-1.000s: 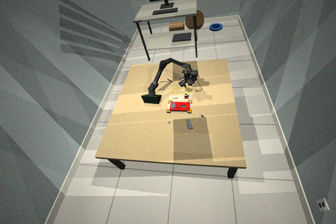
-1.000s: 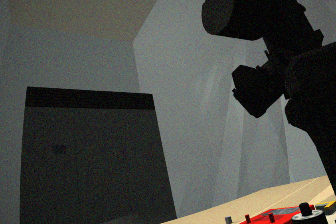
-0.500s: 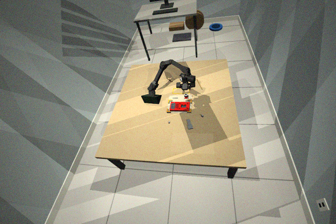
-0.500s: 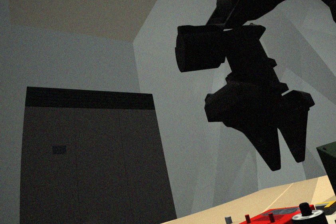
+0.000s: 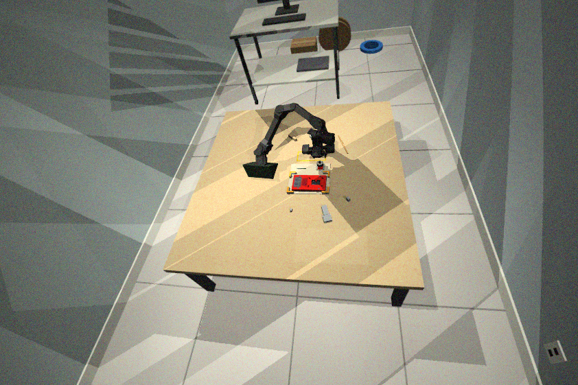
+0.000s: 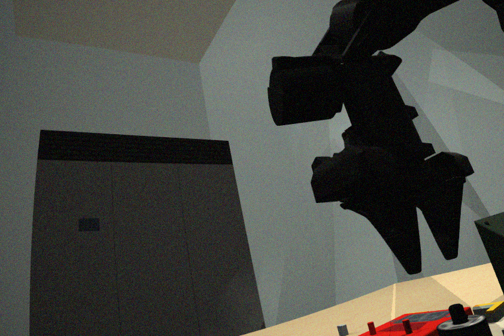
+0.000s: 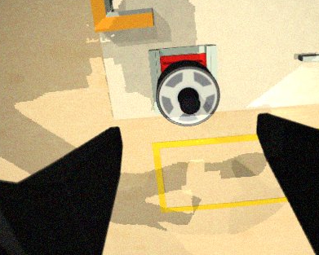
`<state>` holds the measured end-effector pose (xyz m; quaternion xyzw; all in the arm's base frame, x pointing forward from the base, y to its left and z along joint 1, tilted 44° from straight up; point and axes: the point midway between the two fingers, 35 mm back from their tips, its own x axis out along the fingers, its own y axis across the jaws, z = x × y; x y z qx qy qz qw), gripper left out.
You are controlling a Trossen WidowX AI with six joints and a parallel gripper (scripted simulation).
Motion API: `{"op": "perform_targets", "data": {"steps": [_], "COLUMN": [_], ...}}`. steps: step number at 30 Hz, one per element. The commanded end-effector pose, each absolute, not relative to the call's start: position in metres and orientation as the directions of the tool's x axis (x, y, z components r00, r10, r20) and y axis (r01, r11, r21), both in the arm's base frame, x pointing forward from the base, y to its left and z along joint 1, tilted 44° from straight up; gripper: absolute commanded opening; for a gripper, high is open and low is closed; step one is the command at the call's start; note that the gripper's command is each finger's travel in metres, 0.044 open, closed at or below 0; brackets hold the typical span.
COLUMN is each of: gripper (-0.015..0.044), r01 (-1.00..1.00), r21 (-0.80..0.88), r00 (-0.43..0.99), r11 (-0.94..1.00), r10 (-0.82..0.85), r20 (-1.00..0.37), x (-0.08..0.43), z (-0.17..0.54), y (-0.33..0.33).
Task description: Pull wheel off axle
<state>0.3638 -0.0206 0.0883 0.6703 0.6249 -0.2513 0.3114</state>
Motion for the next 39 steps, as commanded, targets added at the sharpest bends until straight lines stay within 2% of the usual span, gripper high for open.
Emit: {"op": "perform_targets", "data": {"steps": [1, 13, 17, 25, 30, 39], "gripper": [0.0300, 0.0300, 0.0195, 0.0142, 0.0010, 0.0000], "r01": [0.995, 0.995, 0.995, 0.995, 0.995, 0.995], "r21": [0.096, 0.097, 0.101, 0.101, 0.101, 0.101], "r00": [0.086, 0.087, 0.084, 0.084, 0.084, 0.084], "r11": [-0.024, -0.024, -0.015, -0.015, -0.015, -0.016], "r10": [0.685, 0.688, 0.686, 0.686, 0.686, 0.686], "r20": [-0.723, -0.720, -0.723, -0.723, -0.723, -0.723], "x": [0.364, 0.365, 0.366, 0.366, 0.366, 0.366], "z": [0.072, 0.047, 0.051, 0.051, 0.051, 0.053], "y": [-0.004, 0.023, 0.022, 0.022, 0.021, 0.019]}}
